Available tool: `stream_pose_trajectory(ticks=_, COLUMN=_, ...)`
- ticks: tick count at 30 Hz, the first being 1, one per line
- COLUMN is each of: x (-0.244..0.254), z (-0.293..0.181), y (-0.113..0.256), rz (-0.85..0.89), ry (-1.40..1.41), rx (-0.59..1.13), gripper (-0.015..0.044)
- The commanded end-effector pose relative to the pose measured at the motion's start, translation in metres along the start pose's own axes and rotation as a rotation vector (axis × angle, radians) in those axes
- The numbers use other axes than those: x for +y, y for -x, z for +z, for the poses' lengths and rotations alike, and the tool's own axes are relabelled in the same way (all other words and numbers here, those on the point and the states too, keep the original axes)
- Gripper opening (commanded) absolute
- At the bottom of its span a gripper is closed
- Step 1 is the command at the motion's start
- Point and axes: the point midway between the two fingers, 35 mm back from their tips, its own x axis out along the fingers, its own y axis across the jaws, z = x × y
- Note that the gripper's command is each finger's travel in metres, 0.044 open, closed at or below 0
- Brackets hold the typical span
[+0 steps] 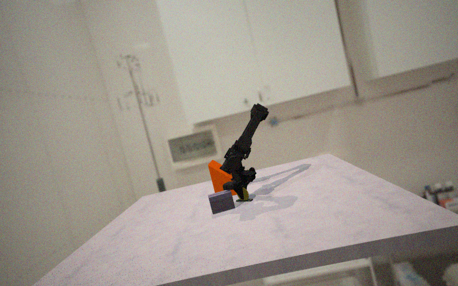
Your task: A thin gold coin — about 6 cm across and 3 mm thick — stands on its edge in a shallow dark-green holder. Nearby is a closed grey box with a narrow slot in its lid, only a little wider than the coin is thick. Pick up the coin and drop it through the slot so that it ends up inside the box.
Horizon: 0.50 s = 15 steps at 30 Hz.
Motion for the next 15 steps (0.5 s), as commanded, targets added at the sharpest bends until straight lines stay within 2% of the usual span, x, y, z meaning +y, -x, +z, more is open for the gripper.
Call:
stream_pose_trajectory(ticks=1, x=0.001, z=-0.001, y=-0.001, rz=0.005, ry=-0.006, rx=-0.002, gripper=0.0000)
stream_pose_trajectory(ticks=15, x=-0.001, z=-0.001, y=0.009, rz=0.002, ry=-0.006, rx=0.001, gripper=0.0000)
